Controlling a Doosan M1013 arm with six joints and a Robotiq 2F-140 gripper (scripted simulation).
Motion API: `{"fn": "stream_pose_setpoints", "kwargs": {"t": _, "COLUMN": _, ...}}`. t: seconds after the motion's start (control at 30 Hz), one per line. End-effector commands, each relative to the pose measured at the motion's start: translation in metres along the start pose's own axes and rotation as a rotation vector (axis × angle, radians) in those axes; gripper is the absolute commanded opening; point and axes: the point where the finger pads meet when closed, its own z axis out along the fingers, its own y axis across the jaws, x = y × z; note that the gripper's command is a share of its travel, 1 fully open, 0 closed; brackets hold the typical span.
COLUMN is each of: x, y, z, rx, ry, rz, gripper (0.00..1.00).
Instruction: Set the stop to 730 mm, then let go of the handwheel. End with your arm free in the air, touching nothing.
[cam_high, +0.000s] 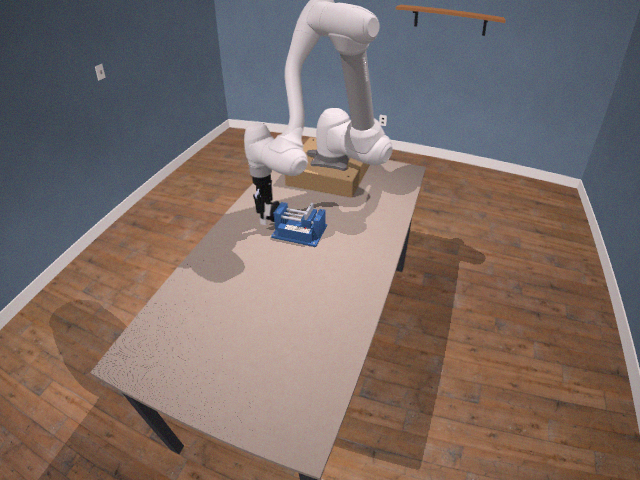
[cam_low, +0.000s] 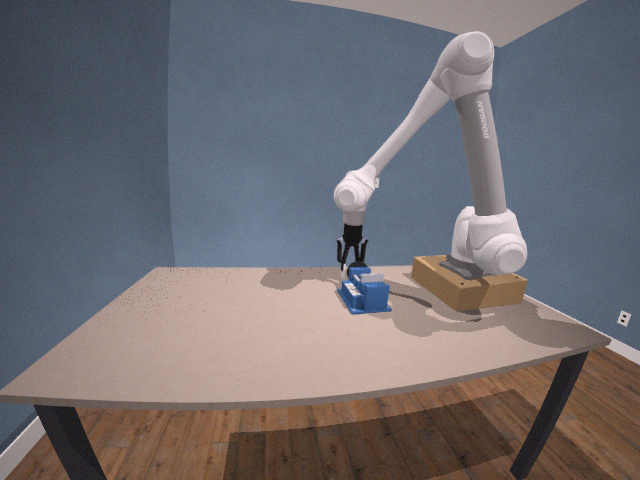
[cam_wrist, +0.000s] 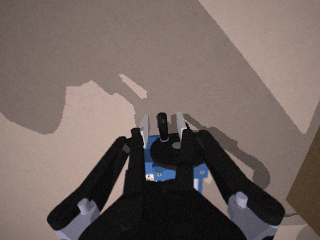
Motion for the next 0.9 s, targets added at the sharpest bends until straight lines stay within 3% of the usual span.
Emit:
{"fn": "stream_pose_setpoints", "kwargs": {"t": 0.0, "x": 0.0, "y": 0.0, "z": -0.007, "rx": 0.0, "ry": 0.0, "rz": 0.0, "gripper": 0.33}}
{"fn": "stream_pose_setpoints", "kwargs": {"t": 0.2, "x": 0.0, "y": 0.0, "z": -0.081, "rx": 0.0, "ry": 0.0, "rz": 0.0, "gripper": 0.33}}
{"fn": "stream_pose_setpoints", "kwargs": {"t": 0.3, "x": 0.0, "y": 0.0, "z": -0.097, "rx": 0.0, "ry": 0.0, "rz": 0.0, "gripper": 0.33}}
{"fn": "stream_pose_setpoints", "kwargs": {"t": 0.87, "x": 0.0, "y": 0.0, "z": -0.1, "rx": 0.0, "ry": 0.0, "rz": 0.0, "gripper": 0.33}}
